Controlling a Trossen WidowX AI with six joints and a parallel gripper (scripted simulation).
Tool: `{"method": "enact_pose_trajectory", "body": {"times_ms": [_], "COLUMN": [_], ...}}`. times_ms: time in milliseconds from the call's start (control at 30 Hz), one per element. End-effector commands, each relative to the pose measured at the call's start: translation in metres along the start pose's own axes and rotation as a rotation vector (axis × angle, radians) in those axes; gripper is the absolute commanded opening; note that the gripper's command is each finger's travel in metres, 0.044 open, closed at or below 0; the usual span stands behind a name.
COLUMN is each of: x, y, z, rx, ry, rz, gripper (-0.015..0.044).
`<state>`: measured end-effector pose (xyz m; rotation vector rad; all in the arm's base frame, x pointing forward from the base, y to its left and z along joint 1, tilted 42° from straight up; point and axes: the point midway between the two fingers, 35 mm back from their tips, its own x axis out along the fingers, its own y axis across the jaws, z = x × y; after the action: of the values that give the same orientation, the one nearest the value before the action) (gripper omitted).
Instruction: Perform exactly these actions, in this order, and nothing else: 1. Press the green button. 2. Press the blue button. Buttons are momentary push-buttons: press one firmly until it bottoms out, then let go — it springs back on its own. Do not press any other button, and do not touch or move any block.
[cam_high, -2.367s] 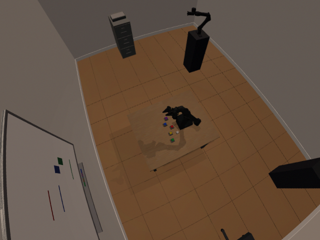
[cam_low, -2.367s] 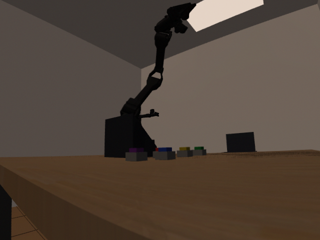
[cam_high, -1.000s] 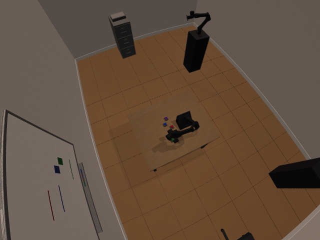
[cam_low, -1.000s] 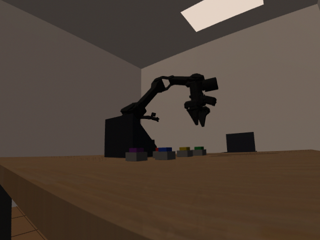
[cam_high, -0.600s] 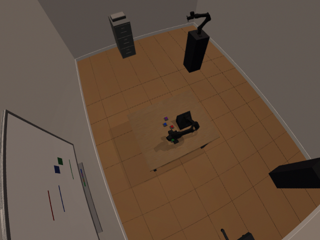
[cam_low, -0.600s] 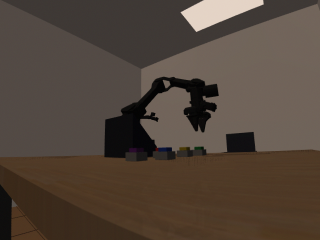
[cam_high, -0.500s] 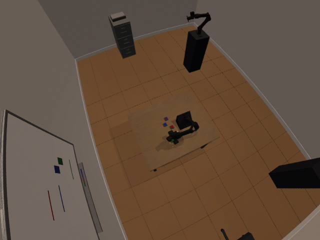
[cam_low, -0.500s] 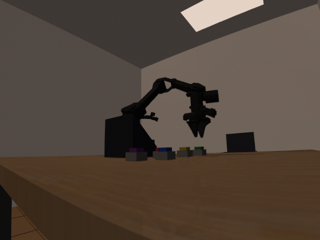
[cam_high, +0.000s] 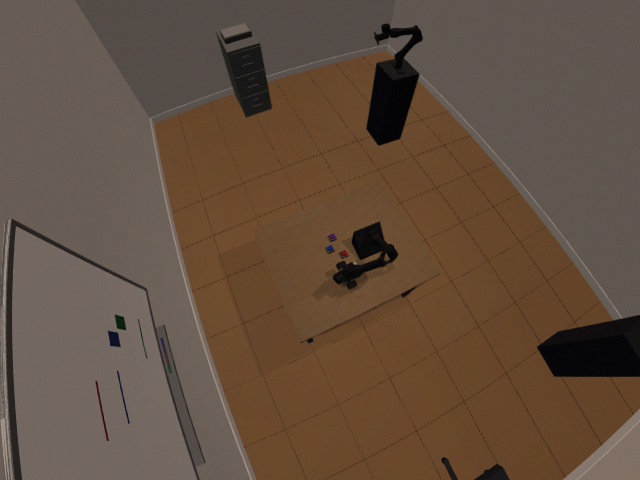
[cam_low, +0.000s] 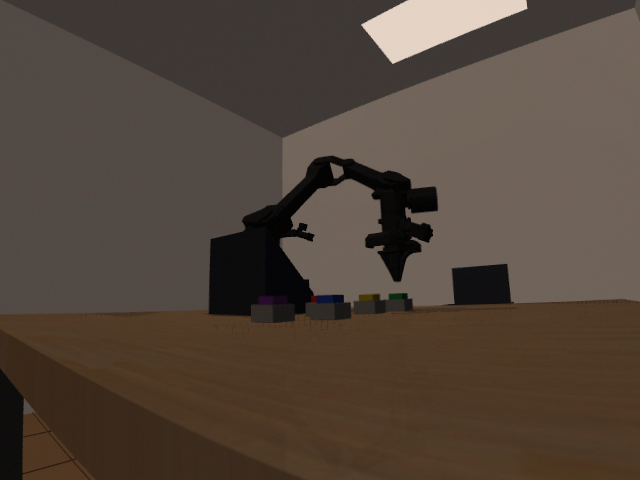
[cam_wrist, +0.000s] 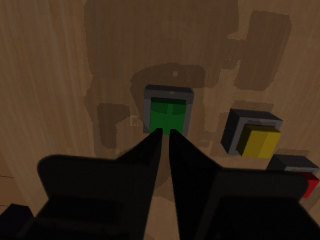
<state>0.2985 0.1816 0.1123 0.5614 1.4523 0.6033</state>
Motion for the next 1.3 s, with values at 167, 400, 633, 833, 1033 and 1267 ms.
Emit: {"method": "enact_pose_trajectory", "body": {"times_ms": [167,400,633,833,1033,1267], "x": [0.003,0.015,0.026,0.033,0.033,0.033], "y": [-0.001,-0.001,-0.001,-0.001,-0.001,-0.001], "z": [0.0,0.0,0.0,0.0,0.0,0.0], "rx": [0.004,0.004,0.004,0.004,0.004,0.004], "ry": [-0.001,-0.001,-0.001,0.0,0.0,0.0], "rz": [-0.004,-0.003,-0.003,-0.002,-0.002,-0.002], "gripper": [0.002,0.002,0.002,0.002,0.002,0.002]}}
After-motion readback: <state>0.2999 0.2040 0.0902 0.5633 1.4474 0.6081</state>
